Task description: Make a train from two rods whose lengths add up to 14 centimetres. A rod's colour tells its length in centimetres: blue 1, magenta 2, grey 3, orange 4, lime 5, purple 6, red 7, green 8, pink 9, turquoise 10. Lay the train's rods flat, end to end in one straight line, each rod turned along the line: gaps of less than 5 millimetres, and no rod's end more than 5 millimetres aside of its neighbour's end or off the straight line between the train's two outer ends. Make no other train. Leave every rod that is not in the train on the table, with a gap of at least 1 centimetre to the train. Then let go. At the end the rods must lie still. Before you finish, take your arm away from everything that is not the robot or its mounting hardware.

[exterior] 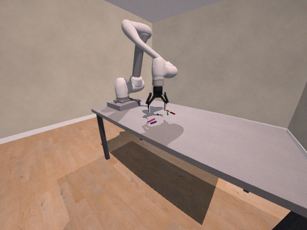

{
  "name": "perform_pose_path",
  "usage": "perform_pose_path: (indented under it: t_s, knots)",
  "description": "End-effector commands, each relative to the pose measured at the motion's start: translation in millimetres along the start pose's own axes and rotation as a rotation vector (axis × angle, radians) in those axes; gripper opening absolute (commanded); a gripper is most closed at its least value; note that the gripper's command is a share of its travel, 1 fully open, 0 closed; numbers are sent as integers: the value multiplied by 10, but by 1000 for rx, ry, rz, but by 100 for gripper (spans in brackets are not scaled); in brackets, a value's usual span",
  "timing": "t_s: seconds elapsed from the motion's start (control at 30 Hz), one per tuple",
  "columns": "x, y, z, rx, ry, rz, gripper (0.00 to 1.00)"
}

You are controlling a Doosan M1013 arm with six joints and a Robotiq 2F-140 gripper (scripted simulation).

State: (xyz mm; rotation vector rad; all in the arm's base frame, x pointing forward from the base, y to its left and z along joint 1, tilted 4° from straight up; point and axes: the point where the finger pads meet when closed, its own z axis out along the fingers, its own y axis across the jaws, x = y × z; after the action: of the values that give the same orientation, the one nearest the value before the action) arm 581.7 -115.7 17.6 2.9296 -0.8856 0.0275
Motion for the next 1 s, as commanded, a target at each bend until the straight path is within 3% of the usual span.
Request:
perform_pose_path:
  t_s: [0.0, 0.3, 0.37, 0.43, 0.8, 0.97]
  knots:
    - [-30, -20, -1, 13, -6, -167, 100]
    - [-100, -64, -2, 14, -3, -537, 100]
    - [-100, -64, -2, 14, -3, -537, 100]
    - [-127, -81, -2, 14, -2, -681, 100]
    - [-210, -131, -3, 15, 1, -1110, 100]
    - [-227, -142, -3, 15, 1, -1201, 100]
